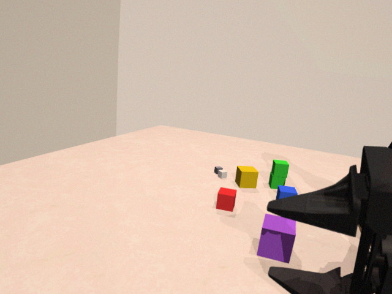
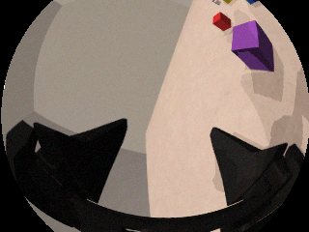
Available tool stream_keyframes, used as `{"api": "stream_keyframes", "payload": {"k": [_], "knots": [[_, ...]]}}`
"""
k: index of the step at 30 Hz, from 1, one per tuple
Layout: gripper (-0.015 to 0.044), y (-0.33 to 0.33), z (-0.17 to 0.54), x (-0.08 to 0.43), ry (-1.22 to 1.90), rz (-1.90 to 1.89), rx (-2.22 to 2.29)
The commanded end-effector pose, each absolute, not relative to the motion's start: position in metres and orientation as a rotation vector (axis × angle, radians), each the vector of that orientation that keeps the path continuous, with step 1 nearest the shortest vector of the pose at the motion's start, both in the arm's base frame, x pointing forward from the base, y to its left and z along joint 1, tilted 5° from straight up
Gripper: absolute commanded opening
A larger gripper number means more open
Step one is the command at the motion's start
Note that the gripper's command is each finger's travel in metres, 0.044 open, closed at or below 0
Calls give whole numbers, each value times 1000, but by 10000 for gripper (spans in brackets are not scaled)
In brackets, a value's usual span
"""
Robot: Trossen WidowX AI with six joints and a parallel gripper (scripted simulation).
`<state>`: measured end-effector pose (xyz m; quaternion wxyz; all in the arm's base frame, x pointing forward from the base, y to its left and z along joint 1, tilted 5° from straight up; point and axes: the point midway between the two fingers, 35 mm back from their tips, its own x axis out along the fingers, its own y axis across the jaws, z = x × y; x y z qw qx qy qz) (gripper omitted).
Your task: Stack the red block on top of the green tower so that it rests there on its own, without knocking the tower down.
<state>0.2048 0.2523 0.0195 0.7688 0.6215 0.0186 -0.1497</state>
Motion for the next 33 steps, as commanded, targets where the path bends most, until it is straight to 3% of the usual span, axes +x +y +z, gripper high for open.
{"api": "stream_keyframes", "payload": {"k": [1, 20, 33], "knots": [[426, 252, 19, 205, 42, -328, 1345], [440, 198, 15, 273, 323, -669, 815], [440, 135, 9, 306, 742, -793, 407]]}}
